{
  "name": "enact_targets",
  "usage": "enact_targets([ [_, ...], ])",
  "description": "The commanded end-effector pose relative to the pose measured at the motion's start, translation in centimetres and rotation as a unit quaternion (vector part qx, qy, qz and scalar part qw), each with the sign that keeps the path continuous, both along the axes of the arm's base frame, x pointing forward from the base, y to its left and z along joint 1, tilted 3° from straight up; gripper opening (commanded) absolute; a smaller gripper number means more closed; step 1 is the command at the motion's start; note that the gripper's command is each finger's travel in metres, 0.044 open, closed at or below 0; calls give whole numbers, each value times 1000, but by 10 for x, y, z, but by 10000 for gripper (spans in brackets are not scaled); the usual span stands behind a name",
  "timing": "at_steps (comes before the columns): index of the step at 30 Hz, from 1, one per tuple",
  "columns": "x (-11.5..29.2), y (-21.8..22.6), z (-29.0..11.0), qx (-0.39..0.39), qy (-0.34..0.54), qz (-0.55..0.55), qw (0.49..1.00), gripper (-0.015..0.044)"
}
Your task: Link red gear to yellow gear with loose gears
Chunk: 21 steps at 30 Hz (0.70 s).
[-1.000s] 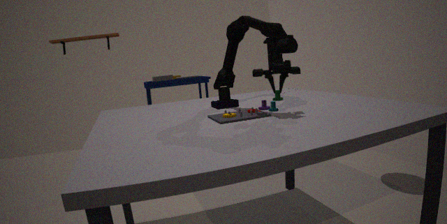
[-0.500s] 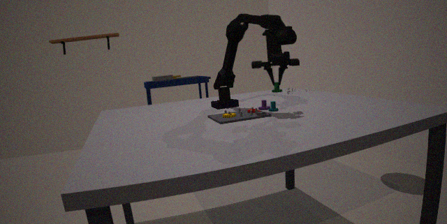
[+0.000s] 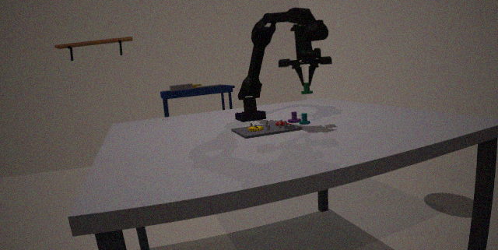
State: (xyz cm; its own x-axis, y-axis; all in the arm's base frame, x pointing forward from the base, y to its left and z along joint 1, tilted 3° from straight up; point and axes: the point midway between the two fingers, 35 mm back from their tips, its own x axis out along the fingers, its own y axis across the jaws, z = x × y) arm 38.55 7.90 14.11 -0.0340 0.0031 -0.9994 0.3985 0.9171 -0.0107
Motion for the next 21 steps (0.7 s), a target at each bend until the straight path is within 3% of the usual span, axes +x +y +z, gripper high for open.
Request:
enact_targets([
  [1,-1,0,10,2,-2,2,1000,0],
  [9,-4,-2,23,1,-2,2,1000,0],
  [21,-6,-12,12,1,-2,2,1000,0],
])
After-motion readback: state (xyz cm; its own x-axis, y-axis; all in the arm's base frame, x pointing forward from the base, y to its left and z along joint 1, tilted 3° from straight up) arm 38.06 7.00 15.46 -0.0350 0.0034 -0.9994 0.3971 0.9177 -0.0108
